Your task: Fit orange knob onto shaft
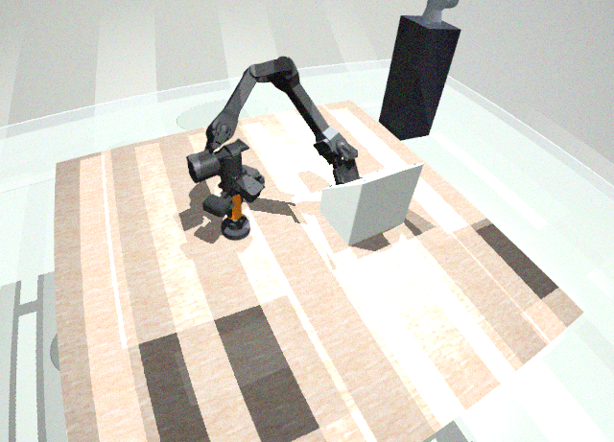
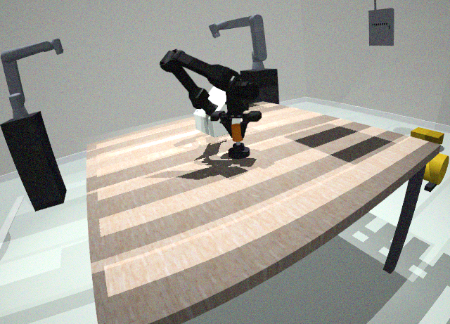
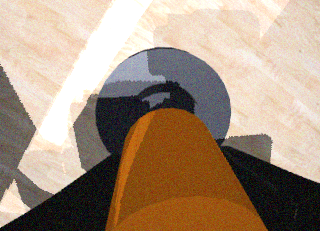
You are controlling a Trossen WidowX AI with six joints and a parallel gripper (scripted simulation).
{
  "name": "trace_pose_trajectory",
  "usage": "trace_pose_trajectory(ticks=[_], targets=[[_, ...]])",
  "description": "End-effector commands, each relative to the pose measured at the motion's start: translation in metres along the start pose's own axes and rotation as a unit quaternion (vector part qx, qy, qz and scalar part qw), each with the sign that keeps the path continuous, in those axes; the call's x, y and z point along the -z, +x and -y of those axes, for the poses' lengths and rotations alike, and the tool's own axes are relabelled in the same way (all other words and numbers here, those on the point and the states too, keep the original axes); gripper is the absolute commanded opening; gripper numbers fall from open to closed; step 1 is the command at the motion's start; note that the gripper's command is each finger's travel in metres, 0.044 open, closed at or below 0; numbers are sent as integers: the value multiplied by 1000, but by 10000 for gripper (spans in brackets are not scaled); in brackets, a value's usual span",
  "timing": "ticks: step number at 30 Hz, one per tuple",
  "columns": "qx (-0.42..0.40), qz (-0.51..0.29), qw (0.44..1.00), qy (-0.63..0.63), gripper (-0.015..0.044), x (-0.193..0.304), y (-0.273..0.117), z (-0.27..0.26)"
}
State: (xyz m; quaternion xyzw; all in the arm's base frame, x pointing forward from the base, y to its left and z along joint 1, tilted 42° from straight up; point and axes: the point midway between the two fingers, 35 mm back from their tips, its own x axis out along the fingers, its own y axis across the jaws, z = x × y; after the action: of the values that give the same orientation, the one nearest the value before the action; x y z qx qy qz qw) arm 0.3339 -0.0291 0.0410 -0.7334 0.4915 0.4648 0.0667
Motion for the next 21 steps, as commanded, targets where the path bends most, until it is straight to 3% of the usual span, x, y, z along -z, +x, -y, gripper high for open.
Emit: trace_pose_trajectory(ticks=[1,7,14,21], targets=[[2,0,990,141,0,0,0,2],[2,0,946,325,0,0,-1,2],[2,1,847,532,0,-2,-3,0],[2,1,835,550,0,-2,-3,-2]])
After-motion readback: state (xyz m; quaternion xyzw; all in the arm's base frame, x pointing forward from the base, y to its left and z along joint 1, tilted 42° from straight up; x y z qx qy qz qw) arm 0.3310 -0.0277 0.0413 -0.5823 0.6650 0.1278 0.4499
